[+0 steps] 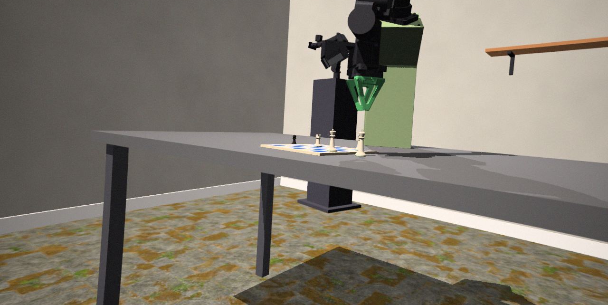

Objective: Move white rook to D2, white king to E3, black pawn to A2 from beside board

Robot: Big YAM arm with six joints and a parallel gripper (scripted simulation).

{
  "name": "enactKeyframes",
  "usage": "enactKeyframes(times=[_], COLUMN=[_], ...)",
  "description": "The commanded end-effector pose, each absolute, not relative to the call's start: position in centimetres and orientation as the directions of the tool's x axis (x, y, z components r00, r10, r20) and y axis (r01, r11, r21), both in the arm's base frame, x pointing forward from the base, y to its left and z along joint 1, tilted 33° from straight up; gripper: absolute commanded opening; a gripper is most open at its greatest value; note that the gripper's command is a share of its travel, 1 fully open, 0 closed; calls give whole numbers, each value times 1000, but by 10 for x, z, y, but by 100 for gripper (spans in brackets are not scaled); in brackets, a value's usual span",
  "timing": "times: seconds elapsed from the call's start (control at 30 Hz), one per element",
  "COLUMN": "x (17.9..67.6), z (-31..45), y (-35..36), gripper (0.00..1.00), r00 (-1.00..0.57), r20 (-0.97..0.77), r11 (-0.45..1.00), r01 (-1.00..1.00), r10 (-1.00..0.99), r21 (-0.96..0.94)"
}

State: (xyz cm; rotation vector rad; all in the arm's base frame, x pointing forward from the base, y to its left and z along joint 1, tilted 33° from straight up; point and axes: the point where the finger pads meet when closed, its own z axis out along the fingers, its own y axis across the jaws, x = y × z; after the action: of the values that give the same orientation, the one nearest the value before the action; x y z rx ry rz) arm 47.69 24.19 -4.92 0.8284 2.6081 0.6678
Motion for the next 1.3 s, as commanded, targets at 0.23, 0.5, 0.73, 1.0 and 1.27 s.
enactKeyframes(times=[0.23,0.5,0.73,1.0,1.27], x=[481,488,490,491,489], z=[-65,-73,-78,-82,-83], y=[250,254,257,258,257], gripper=[40,40,40,40,40], r00=[-776,-775,-776,-776,-777], r20=[-150,-155,-154,-153,-151], r11=[718,716,717,717,718], r01=[467,462,461,463,465], r10=[612,613,611,612,611], r21=[516,523,523,521,517])
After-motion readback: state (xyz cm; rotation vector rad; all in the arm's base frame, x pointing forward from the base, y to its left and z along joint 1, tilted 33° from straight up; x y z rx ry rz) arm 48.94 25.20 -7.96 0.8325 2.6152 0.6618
